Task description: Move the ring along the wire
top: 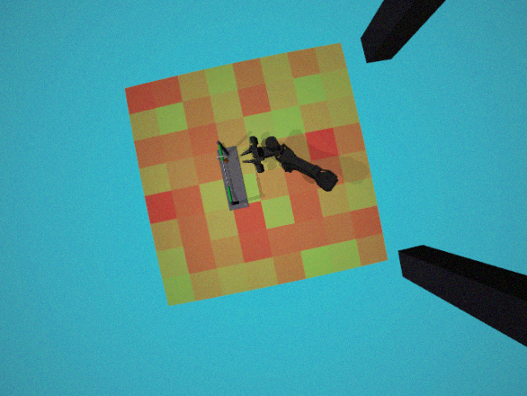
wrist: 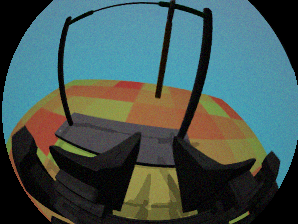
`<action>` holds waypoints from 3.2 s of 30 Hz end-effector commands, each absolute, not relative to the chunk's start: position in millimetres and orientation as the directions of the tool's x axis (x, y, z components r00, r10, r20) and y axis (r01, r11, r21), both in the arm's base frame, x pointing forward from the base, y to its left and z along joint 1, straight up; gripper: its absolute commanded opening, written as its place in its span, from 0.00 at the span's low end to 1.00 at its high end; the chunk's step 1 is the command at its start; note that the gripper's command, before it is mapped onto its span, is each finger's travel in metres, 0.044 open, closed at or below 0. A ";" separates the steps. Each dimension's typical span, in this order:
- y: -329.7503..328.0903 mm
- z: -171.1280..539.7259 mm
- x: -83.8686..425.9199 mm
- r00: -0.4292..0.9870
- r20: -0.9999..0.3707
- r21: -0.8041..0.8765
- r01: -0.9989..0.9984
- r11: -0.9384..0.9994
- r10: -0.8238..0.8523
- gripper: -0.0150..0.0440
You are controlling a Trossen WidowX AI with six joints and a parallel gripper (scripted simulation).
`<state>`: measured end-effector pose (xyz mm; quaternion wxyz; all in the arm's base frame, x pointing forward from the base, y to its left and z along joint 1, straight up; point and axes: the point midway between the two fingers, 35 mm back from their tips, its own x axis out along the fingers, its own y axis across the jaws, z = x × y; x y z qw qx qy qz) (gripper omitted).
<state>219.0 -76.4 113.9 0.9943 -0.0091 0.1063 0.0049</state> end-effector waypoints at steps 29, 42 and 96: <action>-77.4 151.9 279.3 0.987 -0.161 -0.009 -0.004 1.000 0.003 0.53; -78.1 150.1 298.3 0.987 -0.160 -0.009 -0.004 1.000 0.003 0.53; -73.9 137.9 334.5 0.987 -0.160 -0.009 -0.008 1.000 0.006 0.44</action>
